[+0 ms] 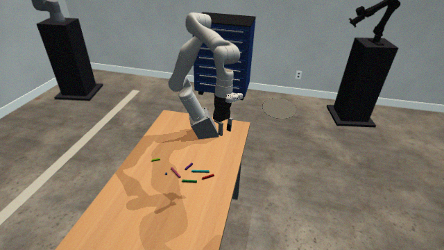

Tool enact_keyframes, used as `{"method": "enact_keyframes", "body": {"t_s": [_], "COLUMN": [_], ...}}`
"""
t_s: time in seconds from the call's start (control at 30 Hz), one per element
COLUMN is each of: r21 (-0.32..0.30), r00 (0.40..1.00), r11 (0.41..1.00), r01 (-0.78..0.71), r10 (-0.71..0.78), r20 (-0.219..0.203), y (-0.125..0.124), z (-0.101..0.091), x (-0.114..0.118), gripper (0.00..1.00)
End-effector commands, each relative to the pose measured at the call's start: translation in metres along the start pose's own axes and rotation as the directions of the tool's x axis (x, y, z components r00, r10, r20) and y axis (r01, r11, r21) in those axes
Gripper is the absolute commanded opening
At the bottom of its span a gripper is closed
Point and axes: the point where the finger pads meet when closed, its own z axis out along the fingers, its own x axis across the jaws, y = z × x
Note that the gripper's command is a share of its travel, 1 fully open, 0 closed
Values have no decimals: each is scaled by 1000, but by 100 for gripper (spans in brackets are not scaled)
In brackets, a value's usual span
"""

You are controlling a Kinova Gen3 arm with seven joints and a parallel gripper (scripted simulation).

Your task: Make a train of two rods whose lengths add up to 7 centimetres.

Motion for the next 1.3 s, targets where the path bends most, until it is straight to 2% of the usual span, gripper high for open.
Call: {"method": "enact_keyframes", "body": {"t_s": [0.0,0.23,0.3,0.5,0.8,0.87,0.97,1.27], "r21": [-1,-3,-3,-7,-13,-13,-17,-25], "r00": [1000,1000,1000,998,994,994,991,984], "r11": [1000,1000,1000,999,995,995,993,986], "r01": [-4,-22,-22,-51,-99,-99,-119,-164], "r10": [4,22,22,51,100,100,120,165], "r20": [2,14,14,30,52,52,59,72], "y": [2,11,11,32,82,82,108,175], "z": [4,34,34,82,158,158,187,246], "x": [3,21,21,46,76,76,84,91], "gripper": [100,100,100,100,100,100,100,100]}}
